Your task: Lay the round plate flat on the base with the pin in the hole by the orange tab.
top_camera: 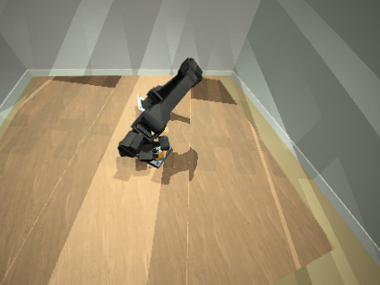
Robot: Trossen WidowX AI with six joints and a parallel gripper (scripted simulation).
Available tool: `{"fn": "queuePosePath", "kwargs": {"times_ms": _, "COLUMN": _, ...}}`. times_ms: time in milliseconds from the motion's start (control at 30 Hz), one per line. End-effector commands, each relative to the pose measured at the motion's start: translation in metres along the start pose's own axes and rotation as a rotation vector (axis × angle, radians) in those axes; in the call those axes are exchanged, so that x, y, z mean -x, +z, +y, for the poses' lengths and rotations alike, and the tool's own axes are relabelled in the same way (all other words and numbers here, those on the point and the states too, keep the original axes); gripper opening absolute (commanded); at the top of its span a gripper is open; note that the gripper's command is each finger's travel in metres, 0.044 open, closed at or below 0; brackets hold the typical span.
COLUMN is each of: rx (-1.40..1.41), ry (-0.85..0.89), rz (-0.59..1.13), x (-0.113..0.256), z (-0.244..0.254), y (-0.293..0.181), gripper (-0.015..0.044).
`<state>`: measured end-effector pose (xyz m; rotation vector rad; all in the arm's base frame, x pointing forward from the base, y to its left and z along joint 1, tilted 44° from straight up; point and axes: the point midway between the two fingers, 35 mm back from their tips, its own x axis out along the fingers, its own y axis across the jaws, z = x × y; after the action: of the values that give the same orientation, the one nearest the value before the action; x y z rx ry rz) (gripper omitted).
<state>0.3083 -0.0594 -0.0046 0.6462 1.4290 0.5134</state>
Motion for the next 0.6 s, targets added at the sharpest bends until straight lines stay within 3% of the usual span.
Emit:
{"fn": "queuePosePath", "kwargs": {"times_ms": 0, "rx": -0.006, "ry": 0.009, "rz": 0.004, "x": -0.002, "z": -0.003, "y": -0.007, "gripper": 0.0000}}
{"fn": "queuePosePath", "kwargs": {"times_ms": 567, "rx": -0.007, "ry": 0.008, "rz": 0.005, "x": -0.004, "z": -0.012, "y": -0.023, "gripper": 0.0000}}
